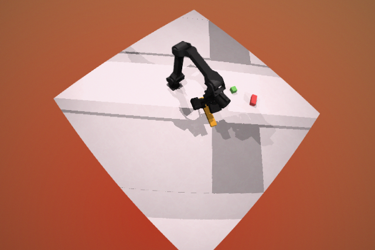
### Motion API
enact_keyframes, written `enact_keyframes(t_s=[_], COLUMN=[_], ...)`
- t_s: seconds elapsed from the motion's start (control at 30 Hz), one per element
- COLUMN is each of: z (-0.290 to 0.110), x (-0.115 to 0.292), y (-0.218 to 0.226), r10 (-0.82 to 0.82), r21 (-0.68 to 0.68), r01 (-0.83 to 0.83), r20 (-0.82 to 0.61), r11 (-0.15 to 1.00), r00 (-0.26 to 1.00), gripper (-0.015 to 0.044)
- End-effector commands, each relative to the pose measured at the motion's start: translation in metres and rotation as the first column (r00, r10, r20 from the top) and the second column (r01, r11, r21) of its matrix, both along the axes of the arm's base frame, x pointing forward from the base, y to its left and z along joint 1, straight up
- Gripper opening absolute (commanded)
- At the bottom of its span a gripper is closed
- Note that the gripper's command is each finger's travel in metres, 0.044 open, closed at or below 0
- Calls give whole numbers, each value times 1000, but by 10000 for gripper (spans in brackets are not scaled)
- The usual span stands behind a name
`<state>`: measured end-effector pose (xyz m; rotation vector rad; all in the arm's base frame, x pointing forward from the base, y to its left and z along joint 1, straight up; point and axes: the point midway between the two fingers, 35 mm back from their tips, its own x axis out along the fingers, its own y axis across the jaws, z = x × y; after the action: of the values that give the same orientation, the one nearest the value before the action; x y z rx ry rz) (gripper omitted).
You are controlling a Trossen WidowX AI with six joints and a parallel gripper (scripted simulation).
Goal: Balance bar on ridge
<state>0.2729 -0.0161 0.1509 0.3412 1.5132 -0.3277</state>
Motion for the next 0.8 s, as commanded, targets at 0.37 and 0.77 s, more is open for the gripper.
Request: enact_keyframes(t_s=[0.37, 0.77], z=[-1, -2], x=[-18, -42], y=[54, 95], r10=[106, 205], r21=[-1, 1], r01=[-106, -205], r20=[-9, -11], r11=[994, 979], r00=[994, 979], gripper=[0, 0])
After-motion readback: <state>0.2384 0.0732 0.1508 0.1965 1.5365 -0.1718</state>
